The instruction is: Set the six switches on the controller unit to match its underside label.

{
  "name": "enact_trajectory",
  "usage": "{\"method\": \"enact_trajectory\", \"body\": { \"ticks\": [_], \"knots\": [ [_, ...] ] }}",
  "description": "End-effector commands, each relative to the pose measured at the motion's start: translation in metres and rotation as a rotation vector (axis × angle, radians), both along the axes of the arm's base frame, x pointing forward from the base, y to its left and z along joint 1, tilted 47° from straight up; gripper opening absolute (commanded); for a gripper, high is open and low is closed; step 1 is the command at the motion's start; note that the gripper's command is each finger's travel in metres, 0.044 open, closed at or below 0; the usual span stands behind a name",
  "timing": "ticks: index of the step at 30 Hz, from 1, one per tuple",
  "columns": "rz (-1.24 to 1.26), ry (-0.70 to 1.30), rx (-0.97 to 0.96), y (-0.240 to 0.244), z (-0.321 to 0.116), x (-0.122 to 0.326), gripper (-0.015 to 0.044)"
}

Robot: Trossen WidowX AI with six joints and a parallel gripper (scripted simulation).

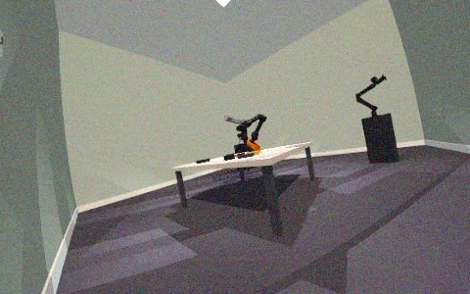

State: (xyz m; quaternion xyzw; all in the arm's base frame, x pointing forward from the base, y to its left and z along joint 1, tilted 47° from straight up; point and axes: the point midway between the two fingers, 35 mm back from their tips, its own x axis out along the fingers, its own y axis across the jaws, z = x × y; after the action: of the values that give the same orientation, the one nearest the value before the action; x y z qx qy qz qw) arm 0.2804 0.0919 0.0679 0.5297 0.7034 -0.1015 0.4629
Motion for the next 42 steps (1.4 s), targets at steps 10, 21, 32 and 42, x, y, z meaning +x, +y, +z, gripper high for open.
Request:
{"method": "enact_trajectory", "body": {
  "ticks": [10,21,32,42],
  "knots": [
    [-0.007,0.004,-0.013,0.006,0.009,-0.009,0.0336],
    [-0.015,-0.005,-0.032,0.009,0.017,-0.013,0.0336],
    [-0.023,-0.015,-0.051,0.012,0.024,-0.018,0.0336],
    [-0.03,-0.023,-0.068,0.016,0.031,-0.022,0.0336]
  ]
}}
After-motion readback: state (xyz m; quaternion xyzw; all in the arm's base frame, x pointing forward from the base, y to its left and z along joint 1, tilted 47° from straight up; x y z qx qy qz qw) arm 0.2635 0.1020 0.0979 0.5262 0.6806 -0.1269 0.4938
